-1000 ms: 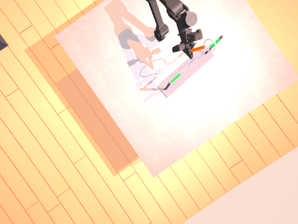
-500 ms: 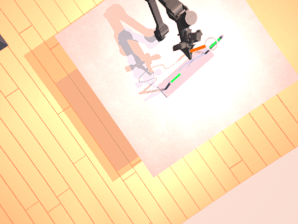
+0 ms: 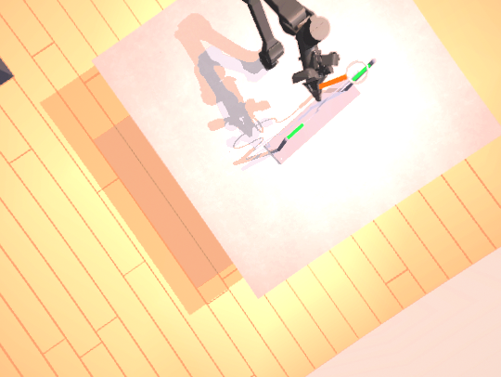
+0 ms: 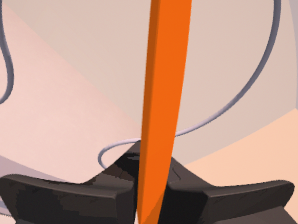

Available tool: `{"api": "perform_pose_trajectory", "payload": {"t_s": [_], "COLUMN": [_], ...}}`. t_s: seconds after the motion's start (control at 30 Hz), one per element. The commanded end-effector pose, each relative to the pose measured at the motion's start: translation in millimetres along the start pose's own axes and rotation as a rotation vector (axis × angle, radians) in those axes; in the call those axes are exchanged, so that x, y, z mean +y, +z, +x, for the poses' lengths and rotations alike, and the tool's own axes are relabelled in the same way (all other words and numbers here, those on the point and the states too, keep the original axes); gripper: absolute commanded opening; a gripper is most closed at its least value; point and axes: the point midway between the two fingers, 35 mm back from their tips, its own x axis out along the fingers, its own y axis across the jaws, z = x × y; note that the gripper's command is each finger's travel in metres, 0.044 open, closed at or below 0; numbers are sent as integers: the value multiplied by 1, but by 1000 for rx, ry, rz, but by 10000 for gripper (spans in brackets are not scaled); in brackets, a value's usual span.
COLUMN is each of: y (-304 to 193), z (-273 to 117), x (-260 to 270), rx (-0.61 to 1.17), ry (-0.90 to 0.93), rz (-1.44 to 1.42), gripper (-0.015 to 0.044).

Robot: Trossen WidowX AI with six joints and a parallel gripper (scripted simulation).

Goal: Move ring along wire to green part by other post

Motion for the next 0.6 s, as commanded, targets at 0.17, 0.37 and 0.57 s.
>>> {"api": "perform_pose_trajectory", "payload": {"t_s": [0.17,0.37,0.57], "y": [-1,0,1], "z": [0,0,0], "x": [-5,-8,-12], "rx": [-11,-20,-29], "ry": [-55,-91,-128], "rz": [-101,-170,-240], "gripper": [-150,-150,-150]}}
